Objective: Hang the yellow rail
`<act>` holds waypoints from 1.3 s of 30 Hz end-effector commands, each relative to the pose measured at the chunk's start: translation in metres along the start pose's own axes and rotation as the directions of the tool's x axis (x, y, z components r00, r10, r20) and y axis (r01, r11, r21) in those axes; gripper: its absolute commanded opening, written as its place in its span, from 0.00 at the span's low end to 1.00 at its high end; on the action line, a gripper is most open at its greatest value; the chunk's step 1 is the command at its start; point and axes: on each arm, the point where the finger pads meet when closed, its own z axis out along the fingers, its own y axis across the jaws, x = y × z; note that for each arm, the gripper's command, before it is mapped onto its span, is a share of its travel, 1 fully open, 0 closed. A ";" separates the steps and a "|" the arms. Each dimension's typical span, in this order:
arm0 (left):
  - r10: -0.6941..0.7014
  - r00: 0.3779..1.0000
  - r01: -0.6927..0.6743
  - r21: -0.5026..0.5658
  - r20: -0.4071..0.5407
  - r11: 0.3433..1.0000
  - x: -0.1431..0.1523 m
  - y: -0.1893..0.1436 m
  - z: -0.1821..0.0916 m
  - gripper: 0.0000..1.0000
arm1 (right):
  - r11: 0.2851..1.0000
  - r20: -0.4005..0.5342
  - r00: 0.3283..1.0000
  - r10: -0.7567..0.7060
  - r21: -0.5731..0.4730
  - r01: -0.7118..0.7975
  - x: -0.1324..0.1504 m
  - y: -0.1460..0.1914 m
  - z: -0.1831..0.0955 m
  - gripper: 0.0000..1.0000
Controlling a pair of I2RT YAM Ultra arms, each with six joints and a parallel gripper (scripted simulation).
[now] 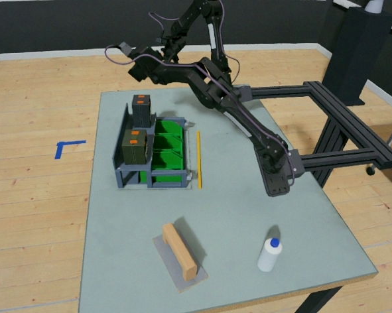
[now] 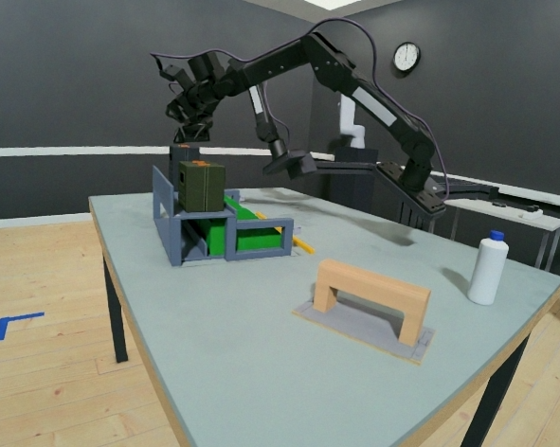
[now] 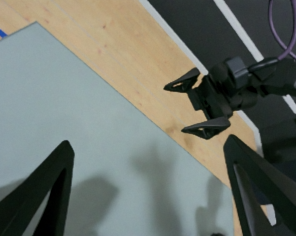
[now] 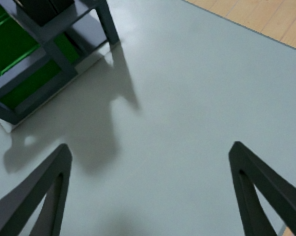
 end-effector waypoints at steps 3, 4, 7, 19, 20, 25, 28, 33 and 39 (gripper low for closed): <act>0.012 1.000 -0.012 0.014 0.023 1.000 -0.012 -0.010 -0.003 1.00 | 1.000 0.003 1.000 -0.013 0.003 0.013 -0.004 -0.001 -0.001 1.00; 0.012 1.000 -0.012 0.014 0.023 1.000 -0.012 -0.010 -0.003 1.00 | 1.000 0.003 1.000 -0.013 0.003 0.013 -0.004 -0.001 -0.001 1.00; 0.012 1.000 -0.012 0.014 0.023 1.000 -0.012 -0.010 -0.003 1.00 | 1.000 0.003 1.000 -0.013 0.003 0.013 -0.004 -0.001 -0.001 1.00; 0.012 1.000 -0.012 0.014 0.023 1.000 -0.012 -0.010 -0.003 1.00 | 1.000 0.004 1.000 -0.014 0.003 0.014 -0.004 -0.001 -0.001 1.00; 0.012 1.000 -0.012 0.014 0.024 1.000 -0.012 -0.010 -0.003 1.00 | 1.000 0.005 1.000 -0.015 0.002 0.015 -0.005 0.001 0.000 1.00; 0.008 0.999 -0.008 0.004 0.032 1.000 -0.018 -0.003 -0.007 1.00 | 1.000 -0.014 1.000 -0.026 -0.005 0.026 -0.005 0.008 0.004 1.00; 0.002 0.999 -0.001 -0.012 0.046 1.000 -0.028 0.008 -0.014 1.00 | 0.999 -0.029 0.999 -0.035 -0.011 0.035 -0.005 0.014 0.007 1.00; -0.011 0.997 0.014 -0.049 0.077 0.999 -0.048 0.034 -0.031 1.00 | 0.998 -0.062 0.996 -0.056 -0.022 0.055 -0.003 0.027 0.014 1.00; -0.030 0.990 0.048 -0.123 0.141 0.991 -0.084 0.084 -0.069 1.00 | 0.994 -0.131 0.986 -0.102 -0.043 0.098 -0.001 0.054 0.028 1.00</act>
